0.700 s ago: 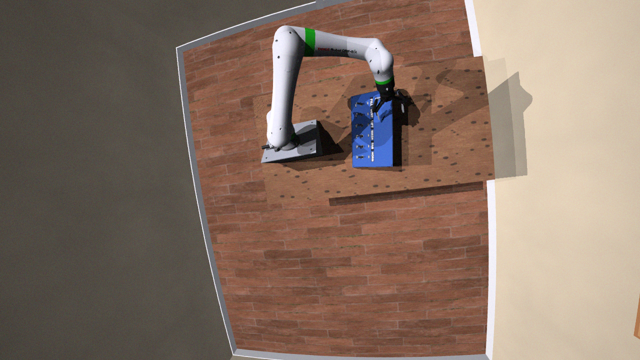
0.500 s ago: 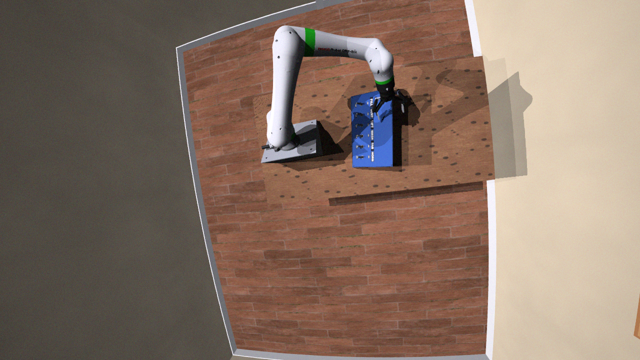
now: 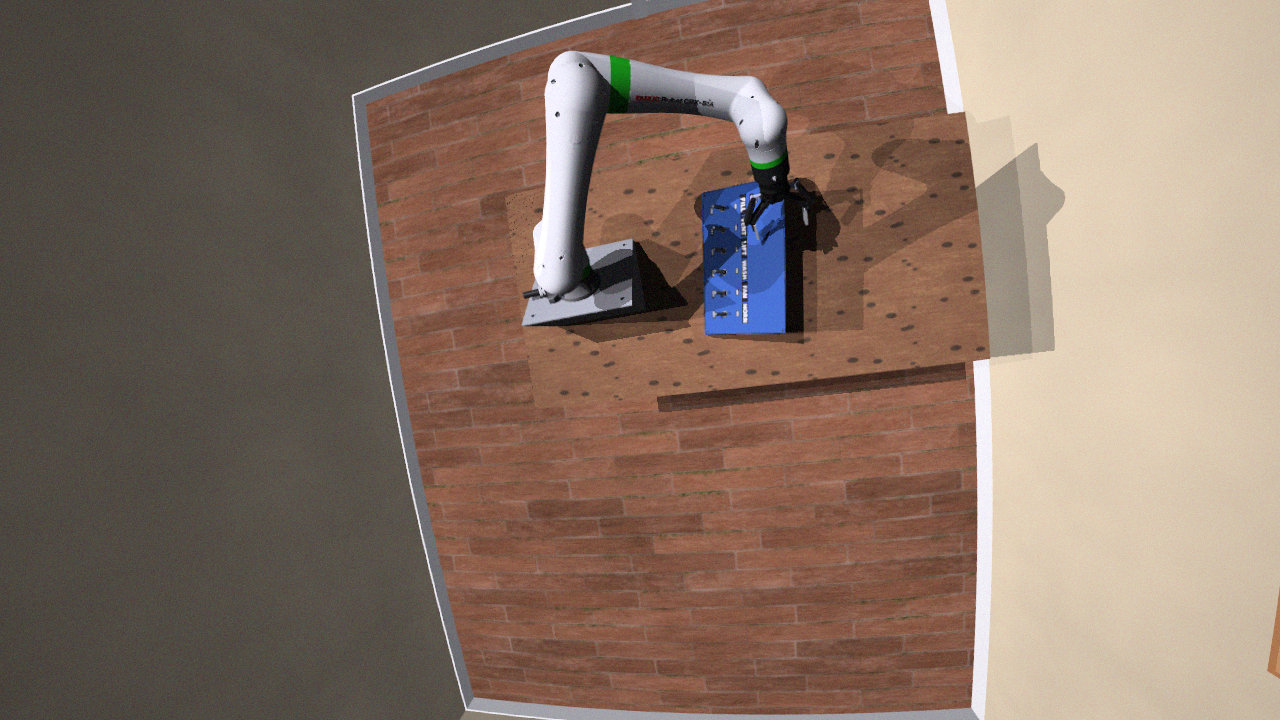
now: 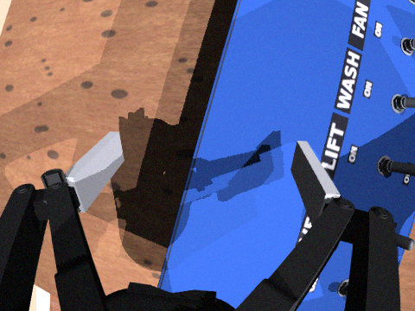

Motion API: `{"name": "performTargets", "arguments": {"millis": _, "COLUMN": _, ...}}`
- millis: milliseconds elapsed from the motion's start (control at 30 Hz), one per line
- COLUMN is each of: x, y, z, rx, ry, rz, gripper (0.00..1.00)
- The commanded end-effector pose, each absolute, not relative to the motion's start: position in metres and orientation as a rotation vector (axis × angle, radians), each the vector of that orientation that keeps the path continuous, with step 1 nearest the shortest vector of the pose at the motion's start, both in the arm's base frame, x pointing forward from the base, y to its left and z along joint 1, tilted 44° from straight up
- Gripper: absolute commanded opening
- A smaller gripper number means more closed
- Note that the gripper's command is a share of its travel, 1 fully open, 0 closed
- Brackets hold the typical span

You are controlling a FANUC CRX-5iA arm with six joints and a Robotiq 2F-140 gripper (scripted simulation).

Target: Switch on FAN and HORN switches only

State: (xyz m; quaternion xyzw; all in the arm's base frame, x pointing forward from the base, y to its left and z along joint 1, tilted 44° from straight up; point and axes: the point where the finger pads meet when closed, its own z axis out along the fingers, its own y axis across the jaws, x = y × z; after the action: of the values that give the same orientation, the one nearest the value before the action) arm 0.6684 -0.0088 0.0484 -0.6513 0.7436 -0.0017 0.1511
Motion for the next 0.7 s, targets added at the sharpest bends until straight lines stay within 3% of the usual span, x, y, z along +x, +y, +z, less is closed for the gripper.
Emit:
{"name": "performTargets", "arguments": {"millis": 0, "x": 0.6685, "y": -0.0091, "z": 0.0485, "rx": -1.87, "ry": 2.135, "rz": -0.005, "gripper": 1.0}}
{"name": "performTargets", "arguments": {"millis": 667, "x": 0.665, "y": -0.0135, "z": 0.0539, "rx": -1.87, "ry": 2.135, "rz": -0.005, "gripper": 1.0}}
